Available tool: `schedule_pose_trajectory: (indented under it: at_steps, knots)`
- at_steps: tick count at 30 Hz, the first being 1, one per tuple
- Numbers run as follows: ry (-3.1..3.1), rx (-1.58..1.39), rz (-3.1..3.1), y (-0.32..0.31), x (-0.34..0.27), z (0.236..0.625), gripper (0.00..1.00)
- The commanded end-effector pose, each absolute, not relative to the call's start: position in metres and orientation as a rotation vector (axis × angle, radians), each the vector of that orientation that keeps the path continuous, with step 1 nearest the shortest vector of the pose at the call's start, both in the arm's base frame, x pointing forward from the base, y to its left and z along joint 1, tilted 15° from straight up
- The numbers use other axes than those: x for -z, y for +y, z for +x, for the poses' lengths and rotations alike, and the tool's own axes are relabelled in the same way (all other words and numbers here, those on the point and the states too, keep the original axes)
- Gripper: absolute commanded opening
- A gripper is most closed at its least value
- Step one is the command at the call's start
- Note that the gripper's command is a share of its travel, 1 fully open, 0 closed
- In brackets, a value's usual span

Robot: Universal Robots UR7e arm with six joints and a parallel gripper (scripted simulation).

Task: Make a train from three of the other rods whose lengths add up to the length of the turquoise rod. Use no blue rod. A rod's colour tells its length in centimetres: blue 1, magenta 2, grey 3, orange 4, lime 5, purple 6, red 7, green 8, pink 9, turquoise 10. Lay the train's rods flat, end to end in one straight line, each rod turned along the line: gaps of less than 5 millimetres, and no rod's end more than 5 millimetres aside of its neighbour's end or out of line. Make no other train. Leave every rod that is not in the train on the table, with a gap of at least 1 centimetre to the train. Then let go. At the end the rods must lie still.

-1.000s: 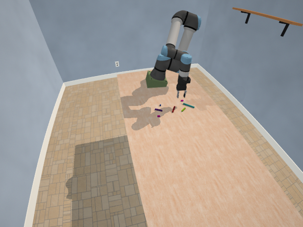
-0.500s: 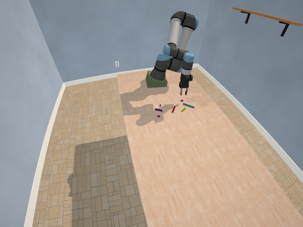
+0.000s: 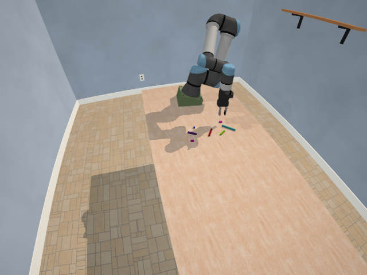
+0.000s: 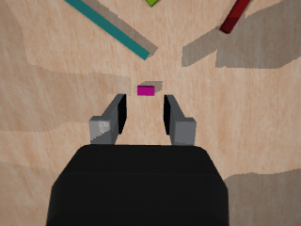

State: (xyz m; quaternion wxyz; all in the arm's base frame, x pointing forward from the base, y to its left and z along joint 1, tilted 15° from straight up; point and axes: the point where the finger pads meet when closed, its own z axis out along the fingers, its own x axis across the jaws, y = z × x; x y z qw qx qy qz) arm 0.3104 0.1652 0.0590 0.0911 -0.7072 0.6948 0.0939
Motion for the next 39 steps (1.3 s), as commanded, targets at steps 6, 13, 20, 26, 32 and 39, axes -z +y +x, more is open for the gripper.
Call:
schedule_pose_trajectory:
  at_steps: [6,13,20,26,32,39]
  knots:
    - [2.064,-0.278,-2.101,0.165,-0.059,0.311,0.7]
    - [2.064,-0.278,-2.101,0.165,-0.059,0.311,0.7]
    - [2.064,-0.278,-2.101,0.165,-0.059,0.311,0.7]
    - [2.064,-0.278,-2.101,0.166,-0.055,0.311,0.7]
    - [2.064,-0.278,-2.101,0.168,-0.049,0.311,0.7]
    - [2.064,-0.278,-2.101,0.17,-0.042,0.311,0.7]
